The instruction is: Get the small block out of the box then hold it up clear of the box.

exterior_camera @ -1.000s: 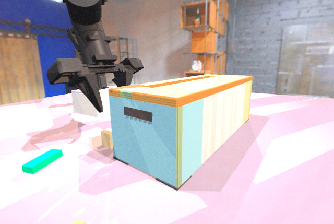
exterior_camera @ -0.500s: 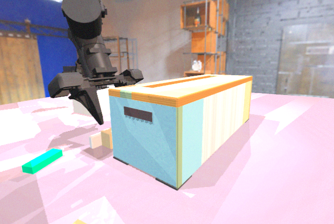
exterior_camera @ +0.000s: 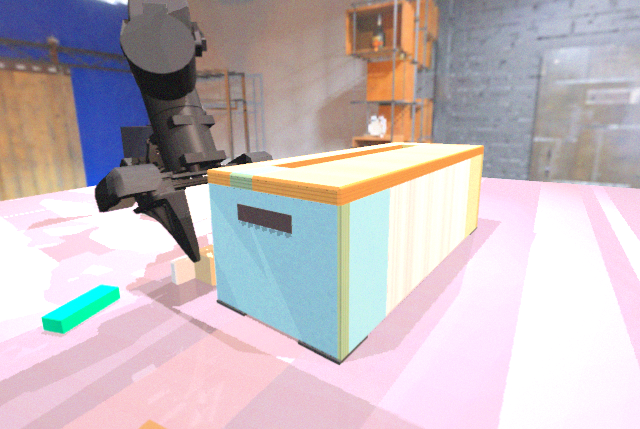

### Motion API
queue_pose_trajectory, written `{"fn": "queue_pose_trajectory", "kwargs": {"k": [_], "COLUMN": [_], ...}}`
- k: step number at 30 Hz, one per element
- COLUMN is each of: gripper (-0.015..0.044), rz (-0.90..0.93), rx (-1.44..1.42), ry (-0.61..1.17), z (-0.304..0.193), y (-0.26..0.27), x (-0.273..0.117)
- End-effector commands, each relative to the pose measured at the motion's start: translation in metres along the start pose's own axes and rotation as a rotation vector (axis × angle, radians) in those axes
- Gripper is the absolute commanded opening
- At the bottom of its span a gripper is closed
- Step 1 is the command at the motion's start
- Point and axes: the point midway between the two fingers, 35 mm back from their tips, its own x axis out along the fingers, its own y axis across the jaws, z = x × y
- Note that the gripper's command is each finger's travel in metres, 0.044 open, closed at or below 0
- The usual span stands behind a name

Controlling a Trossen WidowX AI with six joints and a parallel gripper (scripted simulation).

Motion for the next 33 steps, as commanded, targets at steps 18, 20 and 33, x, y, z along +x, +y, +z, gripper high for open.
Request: {"fn": "queue_pose_trajectory", "kwargs": {"k": [18, 20, 33], "gripper": [0.0154, 0.0101, 0.0], "rz": [-0.004, -0.004, -0.003], "rx": [-0.004, -0.004, -0.001], "ry": [0.0, 0.0, -0.001], "z": [0.011, 0.011, -0.006], "y": [-0.001, -0.001, 0.0], "x": [0.021, 0.021, -0.013]}}
